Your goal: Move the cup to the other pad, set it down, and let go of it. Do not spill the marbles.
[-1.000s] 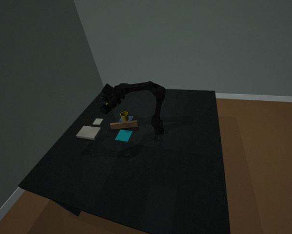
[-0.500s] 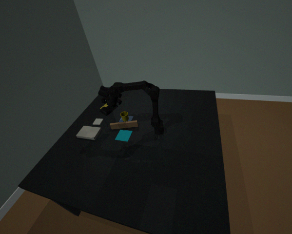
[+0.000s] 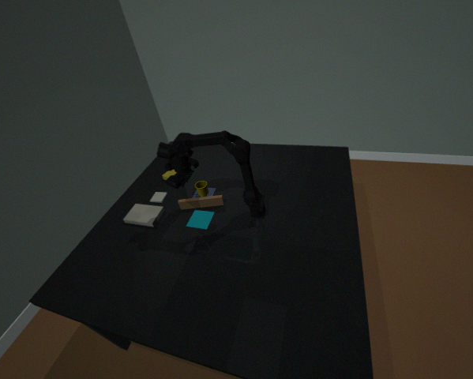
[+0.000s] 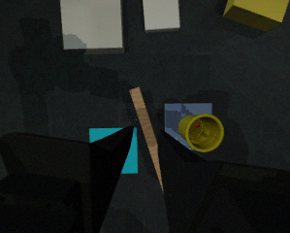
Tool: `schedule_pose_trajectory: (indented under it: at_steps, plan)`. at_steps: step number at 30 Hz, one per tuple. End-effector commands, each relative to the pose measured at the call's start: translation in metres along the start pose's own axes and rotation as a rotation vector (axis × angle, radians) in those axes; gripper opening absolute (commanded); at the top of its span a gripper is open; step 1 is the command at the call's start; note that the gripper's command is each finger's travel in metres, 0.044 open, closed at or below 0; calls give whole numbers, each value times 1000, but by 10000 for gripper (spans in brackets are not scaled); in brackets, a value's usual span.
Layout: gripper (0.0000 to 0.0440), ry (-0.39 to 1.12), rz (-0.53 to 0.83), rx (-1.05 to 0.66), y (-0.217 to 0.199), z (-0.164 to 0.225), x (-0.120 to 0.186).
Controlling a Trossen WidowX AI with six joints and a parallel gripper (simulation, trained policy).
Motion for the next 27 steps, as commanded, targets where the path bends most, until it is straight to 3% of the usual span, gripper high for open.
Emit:
schedule_pose_trajectory:
  at_steps: [1,27]
  plan:
    - [120,49,14,19,-7,3,-6]
    - [156,302,31,131,-59,33,-65]
Point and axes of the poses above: the point midway between the two fingers, 35 mm back from their tips, its own x axis back along the fingers, its own y axis across the jaws, z = x × y, the point moved 1 cm from there along x, back along the fingers, and after that the axes turned 12 degrees about x, right-handed, at the moved point
